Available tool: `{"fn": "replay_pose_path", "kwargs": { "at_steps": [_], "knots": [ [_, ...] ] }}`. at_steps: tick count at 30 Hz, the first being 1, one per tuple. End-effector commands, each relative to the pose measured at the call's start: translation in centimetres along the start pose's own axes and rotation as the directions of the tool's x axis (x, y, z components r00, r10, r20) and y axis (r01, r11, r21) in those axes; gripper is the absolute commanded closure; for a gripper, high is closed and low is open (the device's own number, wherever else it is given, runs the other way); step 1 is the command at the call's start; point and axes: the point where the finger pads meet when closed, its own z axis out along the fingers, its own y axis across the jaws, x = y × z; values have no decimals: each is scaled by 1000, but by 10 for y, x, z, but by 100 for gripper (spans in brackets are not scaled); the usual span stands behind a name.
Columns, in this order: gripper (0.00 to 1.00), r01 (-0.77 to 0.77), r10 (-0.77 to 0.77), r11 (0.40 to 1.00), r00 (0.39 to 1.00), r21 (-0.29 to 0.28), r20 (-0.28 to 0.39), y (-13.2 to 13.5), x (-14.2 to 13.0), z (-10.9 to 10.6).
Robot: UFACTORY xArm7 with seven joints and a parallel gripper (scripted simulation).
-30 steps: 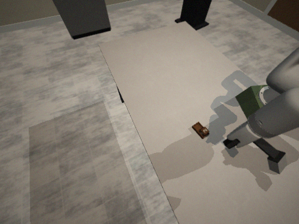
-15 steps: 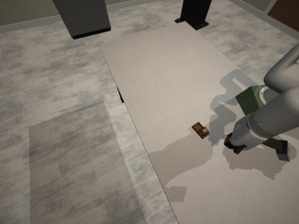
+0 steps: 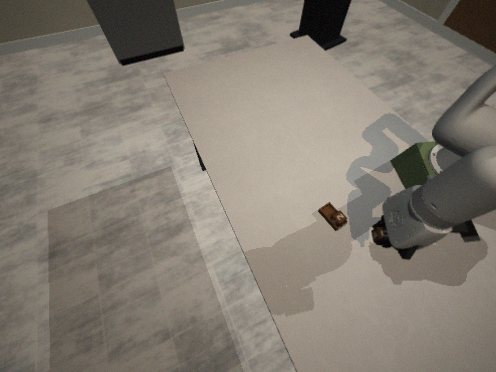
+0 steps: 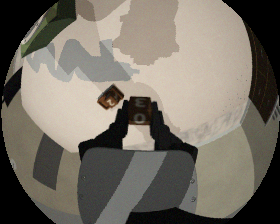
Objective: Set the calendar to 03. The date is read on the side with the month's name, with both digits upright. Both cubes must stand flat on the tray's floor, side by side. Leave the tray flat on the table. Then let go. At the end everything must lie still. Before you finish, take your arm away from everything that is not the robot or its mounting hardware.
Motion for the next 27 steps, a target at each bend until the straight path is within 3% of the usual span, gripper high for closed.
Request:
{"fn": "replay_pose_path", "kwargs": {
  "at_steps": [1,9,12,17,21,27],
  "knots": [
    [73,172,-172,985,985,-7,-12,0,0,1],
    [73,414,-414,910,910,-9,-13,-2,1,4],
    [73,415,-415,910,910,-9,-13,-2,1,4],
    [73,579,-579,815,815,-10,-14,-3,2,7],
    [73,628,-628,778,778,-11,-14,-3,3,8],
    [73,636,-636,772,772,-11,-14,-3,3,8]
  ]
}}
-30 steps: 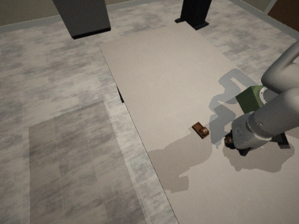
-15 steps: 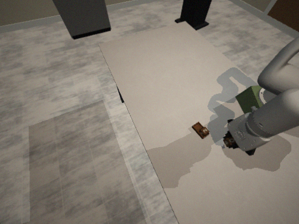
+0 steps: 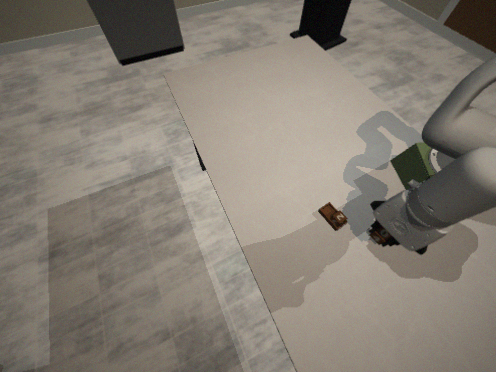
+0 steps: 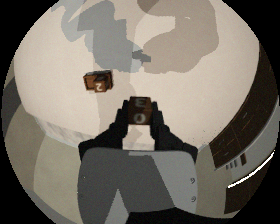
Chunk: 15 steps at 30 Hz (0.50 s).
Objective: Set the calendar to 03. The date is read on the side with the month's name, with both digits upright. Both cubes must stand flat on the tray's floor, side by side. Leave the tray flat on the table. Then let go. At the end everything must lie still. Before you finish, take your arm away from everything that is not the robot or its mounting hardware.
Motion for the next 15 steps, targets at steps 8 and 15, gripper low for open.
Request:
{"fn": "replay_pose_path", "kwargs": {
  "at_steps": [8,15],
  "knots": [
    [73,13,-13,1000,1000,-2,0,0,-1,0],
    [73,13,-13,1000,1000,-3,0,0,-1,2]
  ]
}}
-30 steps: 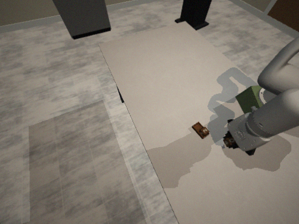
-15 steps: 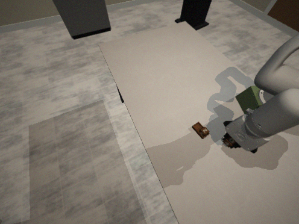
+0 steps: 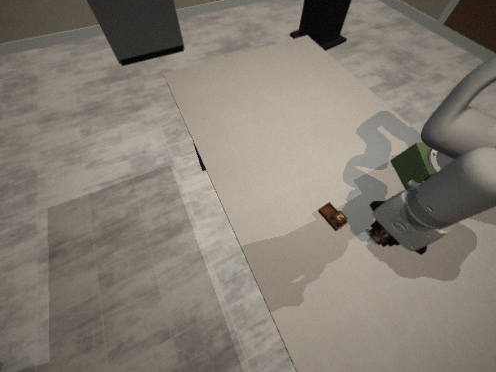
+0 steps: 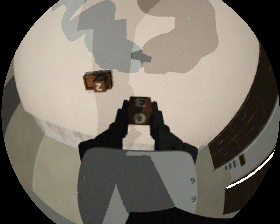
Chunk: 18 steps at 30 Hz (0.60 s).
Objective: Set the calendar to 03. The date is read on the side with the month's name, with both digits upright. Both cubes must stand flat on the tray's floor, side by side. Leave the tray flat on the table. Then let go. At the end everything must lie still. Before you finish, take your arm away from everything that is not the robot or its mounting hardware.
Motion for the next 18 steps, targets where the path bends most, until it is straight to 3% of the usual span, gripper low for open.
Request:
{"fn": "replay_pose_path", "kwargs": {
  "at_steps": [1,7,18],
  "knots": [
    [73,0,0,1000,1000,0,2,0,-1,2],
    [73,1,-1,1000,1000,-1,2,0,-1,10],
    [73,1,-1,1000,1000,0,2,0,-2,44]
  ]
}}
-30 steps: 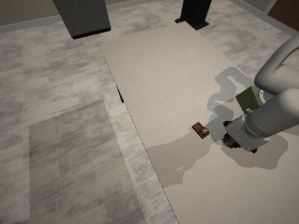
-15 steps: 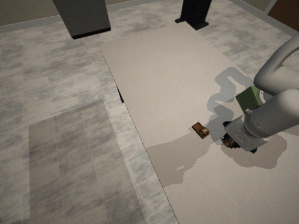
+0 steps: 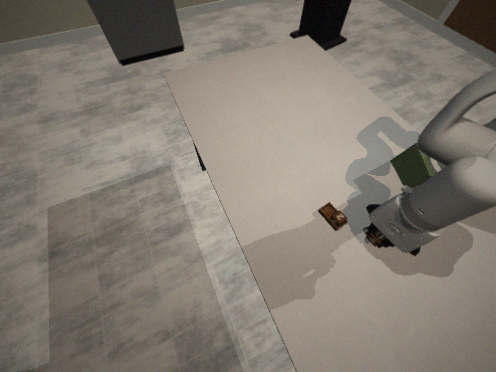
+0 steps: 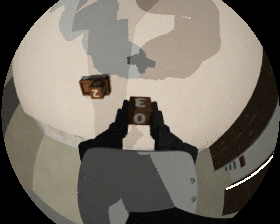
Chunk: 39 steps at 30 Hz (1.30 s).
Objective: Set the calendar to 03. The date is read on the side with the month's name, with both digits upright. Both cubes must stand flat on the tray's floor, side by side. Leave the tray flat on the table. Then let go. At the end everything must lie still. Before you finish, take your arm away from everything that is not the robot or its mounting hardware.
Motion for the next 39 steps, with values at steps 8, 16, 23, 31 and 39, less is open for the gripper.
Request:
{"fn": "replay_pose_path", "kwargs": {
  "at_steps": [8,16,23,31,39],
  "knots": [
    [73,1,-1,1000,1000,-6,-4,0,-5,40],
    [73,1,-1,1000,1000,-6,-4,0,-5,61],
    [73,1,-1,1000,1000,-6,-4,0,-5,69],
    [73,1,-1,1000,1000,-6,-4,0,-5,73],
    [73,1,-1,1000,1000,-6,-4,0,-5,73]
  ]
}}
